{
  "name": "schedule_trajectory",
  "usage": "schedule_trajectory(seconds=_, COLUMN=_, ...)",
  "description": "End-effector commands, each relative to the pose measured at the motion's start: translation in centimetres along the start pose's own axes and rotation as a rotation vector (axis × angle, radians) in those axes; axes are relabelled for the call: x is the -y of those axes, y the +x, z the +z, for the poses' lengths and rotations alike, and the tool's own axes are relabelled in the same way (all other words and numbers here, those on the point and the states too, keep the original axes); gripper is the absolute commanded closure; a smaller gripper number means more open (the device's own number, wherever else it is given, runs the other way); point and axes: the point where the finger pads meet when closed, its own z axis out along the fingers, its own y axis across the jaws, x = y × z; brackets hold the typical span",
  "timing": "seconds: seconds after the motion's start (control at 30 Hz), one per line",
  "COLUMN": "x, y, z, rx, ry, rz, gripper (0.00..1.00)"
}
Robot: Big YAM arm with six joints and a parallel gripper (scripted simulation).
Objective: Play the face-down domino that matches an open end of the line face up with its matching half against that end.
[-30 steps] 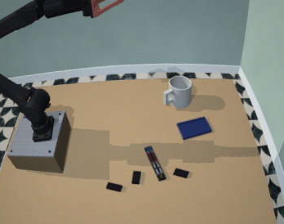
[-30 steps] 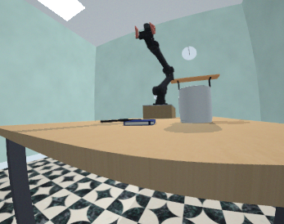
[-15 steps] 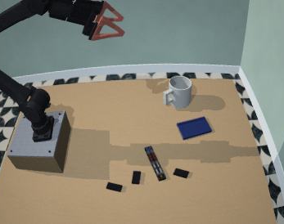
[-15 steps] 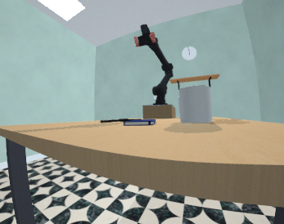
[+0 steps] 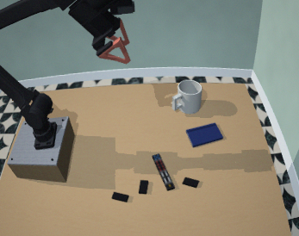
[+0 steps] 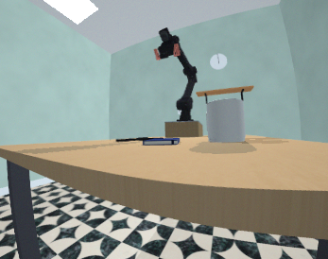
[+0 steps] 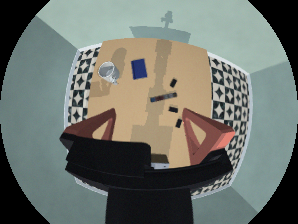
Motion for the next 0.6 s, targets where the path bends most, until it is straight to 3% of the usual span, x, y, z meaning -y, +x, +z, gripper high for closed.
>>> schedule_trajectory(seconds=0.0, x=-0.4, y=-1.5, z=-1.2, rx=-0.023, ry=-0.001, rz=-0.041, gripper=0.00)
schedule_trajectory(seconds=0.17, x=-0.4, y=-1.5, z=-1.2, rx=-0.023, ry=-0.001, rz=-0.041, gripper=0.00)
schedule_trajectory(seconds=0.2, x=-0.2, y=0.6, z=1.5, rx=-0.118, ry=-0.008, rz=-0.016, gripper=0.00)
schedule_trajectory(seconds=0.5, x=-0.4, y=3.1, z=5.2, rx=-0.531, ry=0.002, rz=-0.062, gripper=0.00)
schedule_trajectory(seconds=0.57, x=-0.4, y=3.1, z=5.2, rx=-0.531, ry=0.002, rz=-0.062, gripper=0.00)
